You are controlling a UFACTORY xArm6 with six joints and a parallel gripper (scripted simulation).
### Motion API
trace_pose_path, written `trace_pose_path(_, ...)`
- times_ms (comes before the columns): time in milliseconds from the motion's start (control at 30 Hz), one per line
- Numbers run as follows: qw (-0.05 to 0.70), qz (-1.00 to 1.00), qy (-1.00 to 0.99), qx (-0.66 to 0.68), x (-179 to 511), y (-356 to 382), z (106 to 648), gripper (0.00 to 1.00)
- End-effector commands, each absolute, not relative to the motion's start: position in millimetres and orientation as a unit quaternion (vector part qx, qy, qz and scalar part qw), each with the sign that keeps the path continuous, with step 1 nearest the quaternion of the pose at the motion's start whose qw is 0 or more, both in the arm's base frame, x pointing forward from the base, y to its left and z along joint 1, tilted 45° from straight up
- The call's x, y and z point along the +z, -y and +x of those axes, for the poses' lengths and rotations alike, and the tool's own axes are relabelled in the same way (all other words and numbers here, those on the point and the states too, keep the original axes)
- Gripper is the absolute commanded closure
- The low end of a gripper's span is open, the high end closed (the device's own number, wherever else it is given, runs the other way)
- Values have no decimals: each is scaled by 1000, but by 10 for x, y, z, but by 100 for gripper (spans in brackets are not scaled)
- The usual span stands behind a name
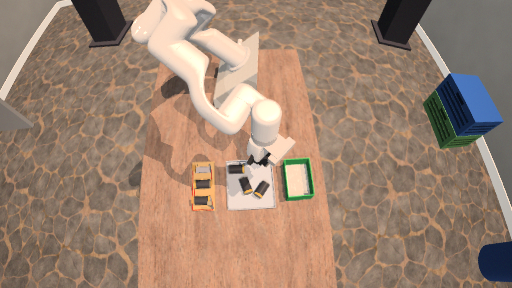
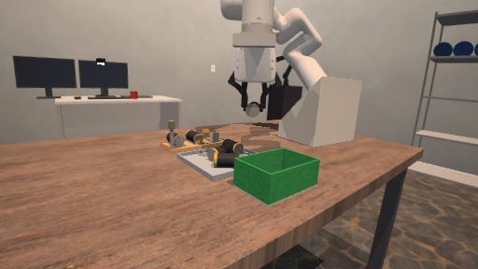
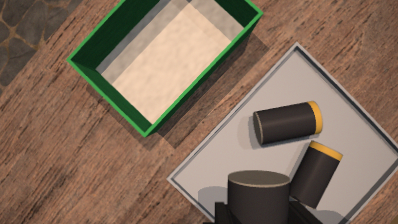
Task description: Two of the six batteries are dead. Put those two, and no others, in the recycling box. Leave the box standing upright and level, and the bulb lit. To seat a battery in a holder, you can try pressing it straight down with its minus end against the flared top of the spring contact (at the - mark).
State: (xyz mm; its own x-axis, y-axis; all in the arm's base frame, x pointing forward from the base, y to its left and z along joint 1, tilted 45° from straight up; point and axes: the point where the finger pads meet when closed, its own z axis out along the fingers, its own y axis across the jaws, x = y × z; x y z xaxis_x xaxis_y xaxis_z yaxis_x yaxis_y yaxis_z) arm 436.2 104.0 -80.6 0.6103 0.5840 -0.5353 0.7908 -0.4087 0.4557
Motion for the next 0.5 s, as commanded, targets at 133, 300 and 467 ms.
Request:
trace_pose_path(133, 371, 877, -292, -89, -797, -1056, 4374, 72)
trace_pose_path(300, 377, 898, -220, -58, -797, -1056, 4374, 72)
trace_pose_path(467, 380, 910, -161, -33, -797, -1056, 4374, 72)
